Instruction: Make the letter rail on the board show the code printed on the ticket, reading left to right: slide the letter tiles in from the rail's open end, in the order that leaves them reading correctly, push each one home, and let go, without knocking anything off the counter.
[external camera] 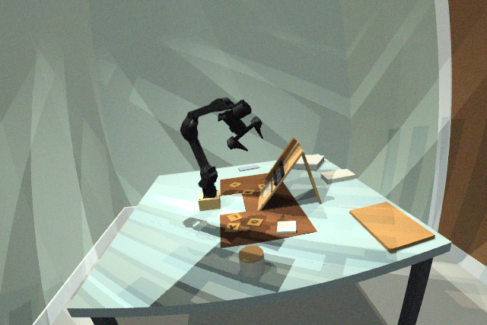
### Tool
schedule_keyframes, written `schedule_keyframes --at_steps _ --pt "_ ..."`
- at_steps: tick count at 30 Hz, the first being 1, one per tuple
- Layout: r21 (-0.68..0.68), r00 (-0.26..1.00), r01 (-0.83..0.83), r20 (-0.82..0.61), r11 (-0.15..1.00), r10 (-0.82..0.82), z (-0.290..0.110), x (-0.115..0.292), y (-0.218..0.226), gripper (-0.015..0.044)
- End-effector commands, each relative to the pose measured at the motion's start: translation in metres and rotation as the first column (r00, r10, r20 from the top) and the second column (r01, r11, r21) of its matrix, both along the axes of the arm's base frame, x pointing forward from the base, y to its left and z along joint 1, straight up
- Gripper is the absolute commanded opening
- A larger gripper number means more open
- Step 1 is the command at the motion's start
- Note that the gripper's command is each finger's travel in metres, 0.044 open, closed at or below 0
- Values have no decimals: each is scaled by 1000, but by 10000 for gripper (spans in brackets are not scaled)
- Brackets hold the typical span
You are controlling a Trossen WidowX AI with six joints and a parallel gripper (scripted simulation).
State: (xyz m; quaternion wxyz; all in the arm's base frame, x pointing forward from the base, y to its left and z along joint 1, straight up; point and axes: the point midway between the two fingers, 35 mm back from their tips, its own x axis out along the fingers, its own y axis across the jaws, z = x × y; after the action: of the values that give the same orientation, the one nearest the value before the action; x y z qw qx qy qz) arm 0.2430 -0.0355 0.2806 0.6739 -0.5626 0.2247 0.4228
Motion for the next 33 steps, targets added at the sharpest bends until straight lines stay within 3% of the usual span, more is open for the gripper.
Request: schedule_keyframes --at_steps 1,12,13,16,17,21,25,28,33 --pt "-25 998 -46 36 999 47 4 -3 0 440" --pt "-25 998 -46 36 999 47 4 -3 0 440" --pt "-17 999 -32 29 999 33 3 -3 -1 414" --pt "88 983 172 -78 981 -165 -7 3 -11 340" --pt "125 961 261 -128 957 -246 -12 5 -15 340" --pt "217 784 603 -338 768 -520 -30 14 -32 340" --pt "217 495 864 -534 455 -685 -50 20 -50 340" --pt "167 256 967 -645 194 -720 -65 24 -63 340" --pt "95 42 995 -713 -38 -699 -80 26 -76 340"
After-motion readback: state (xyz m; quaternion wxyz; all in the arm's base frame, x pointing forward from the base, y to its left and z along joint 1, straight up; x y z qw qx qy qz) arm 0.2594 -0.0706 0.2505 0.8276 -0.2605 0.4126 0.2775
